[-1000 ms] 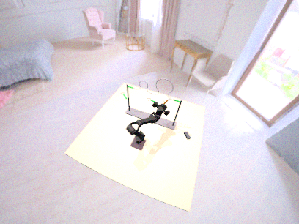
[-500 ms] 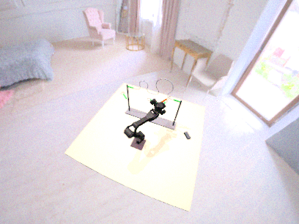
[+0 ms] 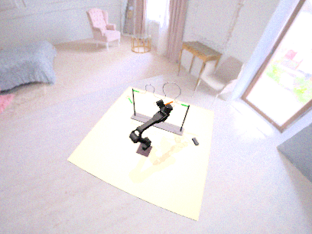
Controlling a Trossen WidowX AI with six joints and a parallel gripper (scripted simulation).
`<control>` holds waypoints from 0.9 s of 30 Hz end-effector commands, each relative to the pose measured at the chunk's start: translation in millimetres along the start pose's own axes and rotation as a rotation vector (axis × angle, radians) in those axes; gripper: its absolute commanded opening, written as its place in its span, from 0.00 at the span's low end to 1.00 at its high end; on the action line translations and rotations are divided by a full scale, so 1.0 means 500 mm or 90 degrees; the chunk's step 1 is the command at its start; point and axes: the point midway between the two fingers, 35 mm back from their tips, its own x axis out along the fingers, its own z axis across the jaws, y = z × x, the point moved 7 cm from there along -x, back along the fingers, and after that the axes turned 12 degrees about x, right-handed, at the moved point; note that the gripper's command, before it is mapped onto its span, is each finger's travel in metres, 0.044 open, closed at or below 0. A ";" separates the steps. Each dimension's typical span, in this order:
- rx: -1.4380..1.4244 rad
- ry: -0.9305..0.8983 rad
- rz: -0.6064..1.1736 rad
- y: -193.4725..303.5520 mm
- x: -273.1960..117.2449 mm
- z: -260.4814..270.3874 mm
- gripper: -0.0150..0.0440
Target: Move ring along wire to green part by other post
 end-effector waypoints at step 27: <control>0.371 -0.171 0.083 -0.027 -0.037 0.143 0.00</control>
